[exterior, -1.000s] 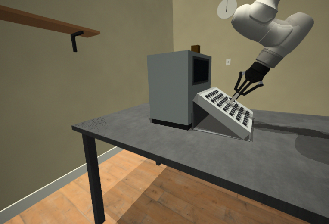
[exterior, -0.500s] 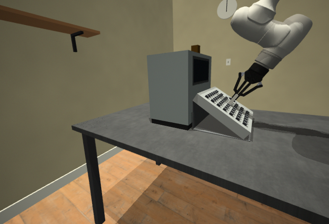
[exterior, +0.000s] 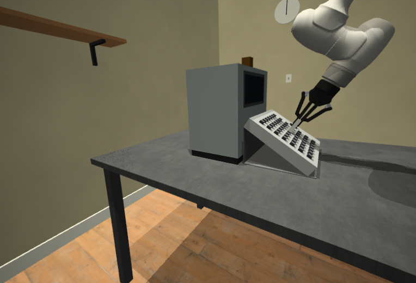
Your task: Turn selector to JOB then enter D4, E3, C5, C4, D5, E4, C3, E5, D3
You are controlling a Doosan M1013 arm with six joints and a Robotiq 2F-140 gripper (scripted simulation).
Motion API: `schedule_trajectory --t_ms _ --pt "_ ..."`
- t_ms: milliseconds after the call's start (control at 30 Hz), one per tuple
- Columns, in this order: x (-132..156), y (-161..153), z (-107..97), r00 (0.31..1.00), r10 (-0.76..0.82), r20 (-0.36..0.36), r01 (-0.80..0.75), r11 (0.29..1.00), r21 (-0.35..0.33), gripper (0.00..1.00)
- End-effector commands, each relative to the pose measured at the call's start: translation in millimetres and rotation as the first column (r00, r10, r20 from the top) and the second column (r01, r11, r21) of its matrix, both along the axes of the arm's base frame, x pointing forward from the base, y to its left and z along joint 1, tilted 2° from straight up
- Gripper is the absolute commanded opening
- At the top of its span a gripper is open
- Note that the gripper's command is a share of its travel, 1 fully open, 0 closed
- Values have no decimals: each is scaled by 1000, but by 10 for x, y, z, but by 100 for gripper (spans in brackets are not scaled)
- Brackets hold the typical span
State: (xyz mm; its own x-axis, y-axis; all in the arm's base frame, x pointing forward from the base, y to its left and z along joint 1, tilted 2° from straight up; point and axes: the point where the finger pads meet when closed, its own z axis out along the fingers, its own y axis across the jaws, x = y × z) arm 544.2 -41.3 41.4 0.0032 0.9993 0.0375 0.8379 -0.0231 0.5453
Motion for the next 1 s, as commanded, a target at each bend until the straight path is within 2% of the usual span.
schedule_trajectory --t_ms 0,567,967 --pt "1 0 -1 1000 0 0 0 1000 0 0" --pt "-5 0 8 1000 0 0 0 1000 0 0" --pt "-68 -4 105 1000 0 0 0 1000 0 0"
